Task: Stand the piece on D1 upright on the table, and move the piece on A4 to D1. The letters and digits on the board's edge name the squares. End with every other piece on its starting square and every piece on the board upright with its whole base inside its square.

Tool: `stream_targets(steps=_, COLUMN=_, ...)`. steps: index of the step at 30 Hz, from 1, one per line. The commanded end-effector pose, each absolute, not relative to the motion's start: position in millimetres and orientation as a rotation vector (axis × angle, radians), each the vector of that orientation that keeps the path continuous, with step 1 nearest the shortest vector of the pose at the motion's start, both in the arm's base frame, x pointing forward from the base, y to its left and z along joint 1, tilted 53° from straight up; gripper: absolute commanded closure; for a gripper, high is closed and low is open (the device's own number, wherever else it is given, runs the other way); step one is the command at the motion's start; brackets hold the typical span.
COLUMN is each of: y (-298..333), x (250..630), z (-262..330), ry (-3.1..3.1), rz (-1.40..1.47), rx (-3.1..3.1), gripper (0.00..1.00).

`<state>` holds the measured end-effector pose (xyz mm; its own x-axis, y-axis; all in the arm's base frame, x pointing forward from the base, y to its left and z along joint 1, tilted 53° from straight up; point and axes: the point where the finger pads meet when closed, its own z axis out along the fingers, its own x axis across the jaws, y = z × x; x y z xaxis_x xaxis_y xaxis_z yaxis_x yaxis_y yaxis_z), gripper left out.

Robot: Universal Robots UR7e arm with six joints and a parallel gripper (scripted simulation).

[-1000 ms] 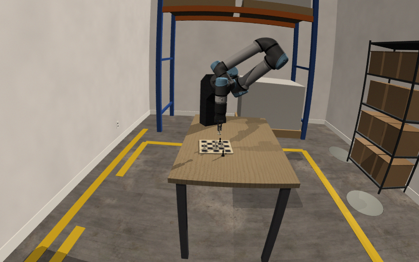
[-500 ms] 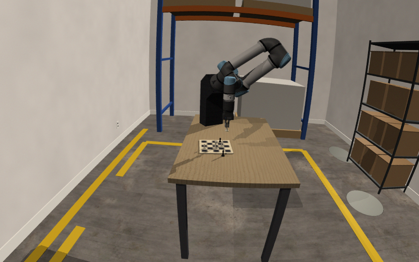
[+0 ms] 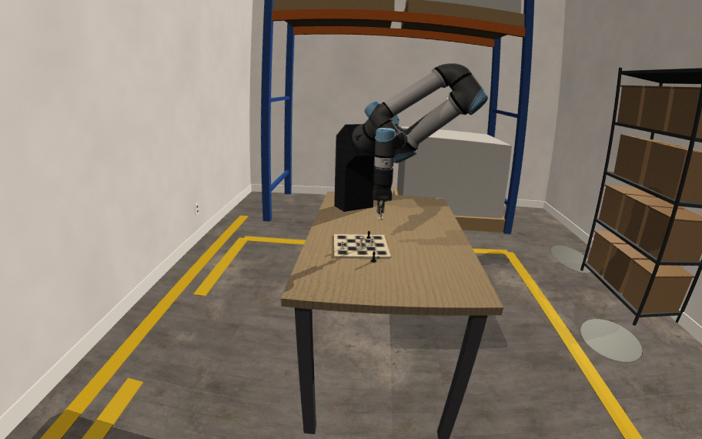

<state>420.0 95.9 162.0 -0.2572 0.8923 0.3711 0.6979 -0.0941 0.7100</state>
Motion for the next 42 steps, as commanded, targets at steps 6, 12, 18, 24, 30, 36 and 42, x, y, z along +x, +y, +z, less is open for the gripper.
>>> stream_targets(steps=6, y=98.1, x=423.5, z=159.1, ry=1.948, rz=1.273, rx=1.758, gripper=1.0)
stream_targets(steps=12, y=100.2, x=426.7, z=156.3, ry=1.948, rz=1.273, rx=1.758, gripper=1.0)
stream_targets(steps=18, y=104.7, x=433.5, z=150.3, ry=1.948, rz=1.273, rx=1.758, gripper=1.0)
stream_targets(steps=24, y=110.4, x=442.1, z=142.5, ry=1.948, rz=1.274, rx=1.758, gripper=1.0)
stream_targets(steps=30, y=114.7, x=448.6, z=136.8, ry=1.948, rz=1.274, rx=1.758, gripper=1.0)
stream_targets(steps=36, y=121.4, x=458.7, z=127.7, ry=1.948, rz=1.273, rx=1.758, gripper=1.0)
stream_targets(steps=42, y=127.8, x=468.3, z=119.2, ry=1.948, rz=1.273, rx=1.758, gripper=1.0)
